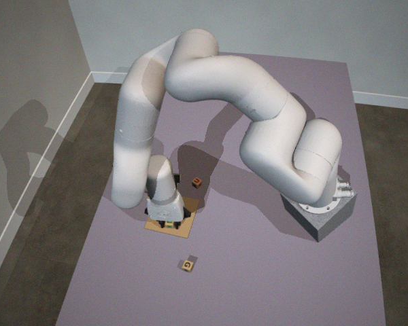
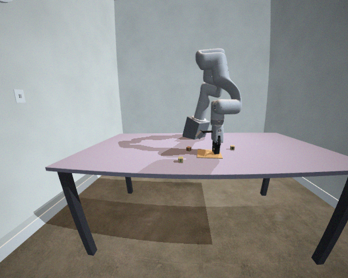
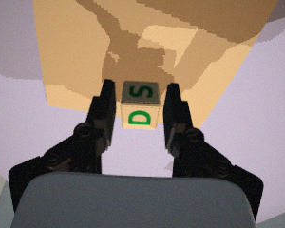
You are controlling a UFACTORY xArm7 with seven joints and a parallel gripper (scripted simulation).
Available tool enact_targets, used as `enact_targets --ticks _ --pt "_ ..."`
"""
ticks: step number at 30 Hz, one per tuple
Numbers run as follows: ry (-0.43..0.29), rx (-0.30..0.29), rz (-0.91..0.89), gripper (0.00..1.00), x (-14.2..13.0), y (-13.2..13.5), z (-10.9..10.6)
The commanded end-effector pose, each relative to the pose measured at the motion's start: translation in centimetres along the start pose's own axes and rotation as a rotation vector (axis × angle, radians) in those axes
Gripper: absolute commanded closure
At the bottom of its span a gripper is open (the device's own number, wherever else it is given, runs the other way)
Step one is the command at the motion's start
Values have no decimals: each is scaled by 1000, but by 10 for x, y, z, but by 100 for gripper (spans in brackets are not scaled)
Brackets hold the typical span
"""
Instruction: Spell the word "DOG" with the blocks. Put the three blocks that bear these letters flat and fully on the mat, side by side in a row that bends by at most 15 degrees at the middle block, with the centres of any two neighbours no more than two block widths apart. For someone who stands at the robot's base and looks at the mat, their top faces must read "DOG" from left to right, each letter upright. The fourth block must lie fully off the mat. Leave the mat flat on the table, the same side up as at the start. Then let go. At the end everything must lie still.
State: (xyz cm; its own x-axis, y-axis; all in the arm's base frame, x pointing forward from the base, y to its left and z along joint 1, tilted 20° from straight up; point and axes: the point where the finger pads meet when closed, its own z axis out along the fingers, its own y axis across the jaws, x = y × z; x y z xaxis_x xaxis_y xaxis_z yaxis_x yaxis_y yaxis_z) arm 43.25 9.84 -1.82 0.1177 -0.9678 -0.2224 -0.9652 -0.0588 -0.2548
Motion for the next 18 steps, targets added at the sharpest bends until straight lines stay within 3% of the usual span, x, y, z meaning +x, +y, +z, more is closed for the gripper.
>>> enact_targets --ticks 1,7,16,18 --pt "1 2 0 58 0 -1 -1" --pt "1 2 0 58 0 -1 -10" --pt "1 2 0 58 0 -1 -54" --pt "1 2 0 58 0 -1 -54"
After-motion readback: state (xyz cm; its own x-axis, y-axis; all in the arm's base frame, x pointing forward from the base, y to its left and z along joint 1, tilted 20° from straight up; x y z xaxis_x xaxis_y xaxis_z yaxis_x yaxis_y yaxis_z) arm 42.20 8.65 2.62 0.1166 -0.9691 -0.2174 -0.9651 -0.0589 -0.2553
